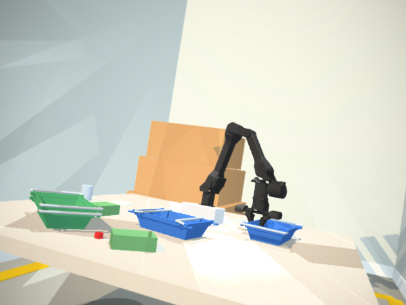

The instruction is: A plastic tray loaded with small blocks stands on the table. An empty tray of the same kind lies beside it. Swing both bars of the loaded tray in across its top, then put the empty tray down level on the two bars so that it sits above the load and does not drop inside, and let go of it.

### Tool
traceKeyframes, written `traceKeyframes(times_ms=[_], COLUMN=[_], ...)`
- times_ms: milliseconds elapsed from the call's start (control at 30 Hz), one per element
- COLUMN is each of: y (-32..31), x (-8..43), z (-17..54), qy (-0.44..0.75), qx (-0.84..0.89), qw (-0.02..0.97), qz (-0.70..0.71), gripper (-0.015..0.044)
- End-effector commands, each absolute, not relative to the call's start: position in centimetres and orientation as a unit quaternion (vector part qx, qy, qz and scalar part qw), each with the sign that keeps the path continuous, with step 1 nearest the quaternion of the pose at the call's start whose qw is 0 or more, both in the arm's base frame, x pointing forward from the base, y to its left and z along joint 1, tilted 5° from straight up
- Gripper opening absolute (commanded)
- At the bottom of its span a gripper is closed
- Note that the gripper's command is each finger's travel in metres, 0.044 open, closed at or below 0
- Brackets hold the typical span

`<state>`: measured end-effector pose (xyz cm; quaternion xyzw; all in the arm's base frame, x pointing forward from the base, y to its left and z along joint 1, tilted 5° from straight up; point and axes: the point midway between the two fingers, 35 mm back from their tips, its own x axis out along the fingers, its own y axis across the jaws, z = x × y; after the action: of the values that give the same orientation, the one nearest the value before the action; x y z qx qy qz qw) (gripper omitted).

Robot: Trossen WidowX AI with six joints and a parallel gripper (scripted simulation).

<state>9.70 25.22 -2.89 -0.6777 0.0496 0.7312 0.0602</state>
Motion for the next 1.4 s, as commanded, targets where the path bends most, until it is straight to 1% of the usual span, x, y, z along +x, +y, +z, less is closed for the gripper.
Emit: traceKeyframes(times_ms=[0, 400, 533, 900, 1367], y=[25.1, 25.1, 25.2, 25.0, 25.2], x=[9.6, 9.6, 9.8, 10.3, 10.4], z=[-2.9, -2.9, -1.8, 5.0, 5.3], qy=[0.053, 0.053, 0.053, 0.053, 0.053], qx=[-0.677, -0.677, -0.677, -0.677, -0.677], qw=[0.06, 0.06, 0.06, 0.06, 0.06], qz=[0.732, 0.732, 0.732, 0.731, 0.731], gripper=[0.0108, 0.0028, 0.0001, 0.0, 0.0])
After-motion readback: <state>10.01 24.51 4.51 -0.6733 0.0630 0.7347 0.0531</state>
